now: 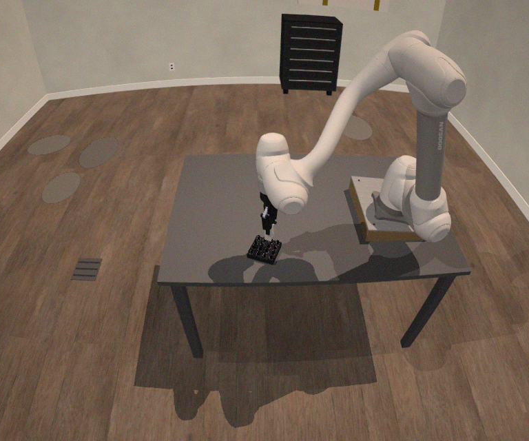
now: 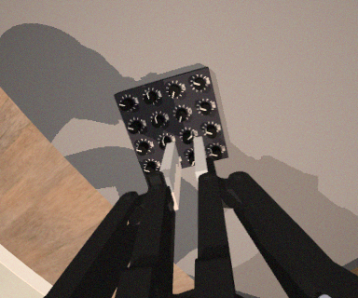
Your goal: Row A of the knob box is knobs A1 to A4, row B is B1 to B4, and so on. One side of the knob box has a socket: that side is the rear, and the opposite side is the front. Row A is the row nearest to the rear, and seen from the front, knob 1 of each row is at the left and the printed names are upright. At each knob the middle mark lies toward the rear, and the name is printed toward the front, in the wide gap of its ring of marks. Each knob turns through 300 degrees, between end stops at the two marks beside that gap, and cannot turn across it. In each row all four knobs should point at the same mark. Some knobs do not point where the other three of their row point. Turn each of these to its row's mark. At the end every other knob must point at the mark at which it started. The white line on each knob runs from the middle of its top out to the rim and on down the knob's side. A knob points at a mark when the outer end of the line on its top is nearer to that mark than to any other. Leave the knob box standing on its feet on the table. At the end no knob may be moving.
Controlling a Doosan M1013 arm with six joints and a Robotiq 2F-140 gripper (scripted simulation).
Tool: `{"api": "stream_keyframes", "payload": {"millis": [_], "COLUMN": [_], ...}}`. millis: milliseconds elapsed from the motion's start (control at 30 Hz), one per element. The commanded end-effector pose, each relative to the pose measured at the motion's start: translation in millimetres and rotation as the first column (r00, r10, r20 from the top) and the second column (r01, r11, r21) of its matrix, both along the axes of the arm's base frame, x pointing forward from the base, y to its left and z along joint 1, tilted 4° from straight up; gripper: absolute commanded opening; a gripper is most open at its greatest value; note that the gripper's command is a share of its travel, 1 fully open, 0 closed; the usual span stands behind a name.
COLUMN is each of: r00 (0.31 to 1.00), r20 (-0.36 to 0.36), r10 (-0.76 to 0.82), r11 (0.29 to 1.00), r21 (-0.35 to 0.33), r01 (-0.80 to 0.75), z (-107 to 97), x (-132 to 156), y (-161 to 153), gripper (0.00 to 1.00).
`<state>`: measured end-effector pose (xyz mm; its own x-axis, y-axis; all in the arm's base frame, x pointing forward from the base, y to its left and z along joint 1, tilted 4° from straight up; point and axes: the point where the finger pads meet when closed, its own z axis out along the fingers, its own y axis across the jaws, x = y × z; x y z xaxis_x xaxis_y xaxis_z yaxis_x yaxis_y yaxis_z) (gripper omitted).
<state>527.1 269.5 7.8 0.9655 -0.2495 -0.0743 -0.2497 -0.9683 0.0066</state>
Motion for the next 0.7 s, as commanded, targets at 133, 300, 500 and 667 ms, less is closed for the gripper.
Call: {"api": "stream_keyframes", "payload": {"millis": [133, 300, 500, 667], "r00": [1.0, 1.0, 1.0, 1.0], "r20": [0.0, 0.0, 0.0, 0.0], "r10": [0.0, 0.0, 0.0, 0.0], "r11": [1.0, 1.0, 1.0, 1.0], "r21": [0.0, 0.0, 0.0, 0.0], "r01": [0.0, 0.0, 0.0, 0.0], "z": [-6, -13, -20, -23], "x": [0, -1, -1, -2], "y": [0, 0, 0, 0], "gripper": [0.12, 0.12, 0.12, 0.12]}}
